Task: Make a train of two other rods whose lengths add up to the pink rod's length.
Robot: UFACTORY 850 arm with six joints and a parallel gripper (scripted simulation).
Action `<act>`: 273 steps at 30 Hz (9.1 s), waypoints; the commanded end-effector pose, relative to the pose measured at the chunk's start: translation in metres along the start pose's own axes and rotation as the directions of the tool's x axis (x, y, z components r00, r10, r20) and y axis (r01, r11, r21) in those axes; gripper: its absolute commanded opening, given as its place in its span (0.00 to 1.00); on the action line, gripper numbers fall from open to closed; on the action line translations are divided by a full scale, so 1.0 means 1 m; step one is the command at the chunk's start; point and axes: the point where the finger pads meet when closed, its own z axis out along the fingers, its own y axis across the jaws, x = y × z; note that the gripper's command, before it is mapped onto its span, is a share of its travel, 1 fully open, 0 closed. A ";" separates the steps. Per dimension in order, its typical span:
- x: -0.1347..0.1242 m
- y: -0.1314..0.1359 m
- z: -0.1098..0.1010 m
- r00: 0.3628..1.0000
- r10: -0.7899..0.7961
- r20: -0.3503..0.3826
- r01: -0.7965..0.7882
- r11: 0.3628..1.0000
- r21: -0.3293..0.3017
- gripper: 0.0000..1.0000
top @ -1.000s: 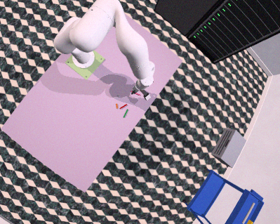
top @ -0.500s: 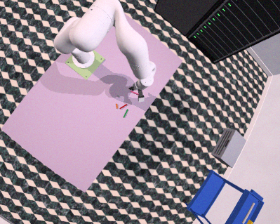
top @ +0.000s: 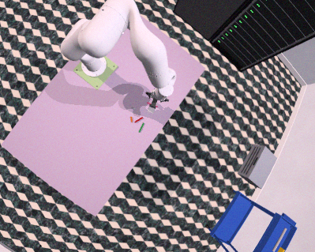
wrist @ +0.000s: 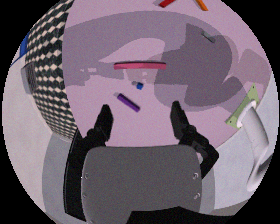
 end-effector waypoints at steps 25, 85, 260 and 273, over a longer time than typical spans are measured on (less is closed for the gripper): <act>-0.004 -0.003 -0.003 0.879 0.475 -0.029 -0.475 0.880 0.011 0.24; -0.004 -0.003 0.023 0.879 0.476 -0.030 -0.476 0.880 0.011 0.24; -0.003 -0.003 0.063 0.879 0.476 -0.030 -0.476 0.880 0.011 0.24; -0.003 -0.003 0.063 0.879 0.476 -0.030 -0.476 0.880 0.011 0.04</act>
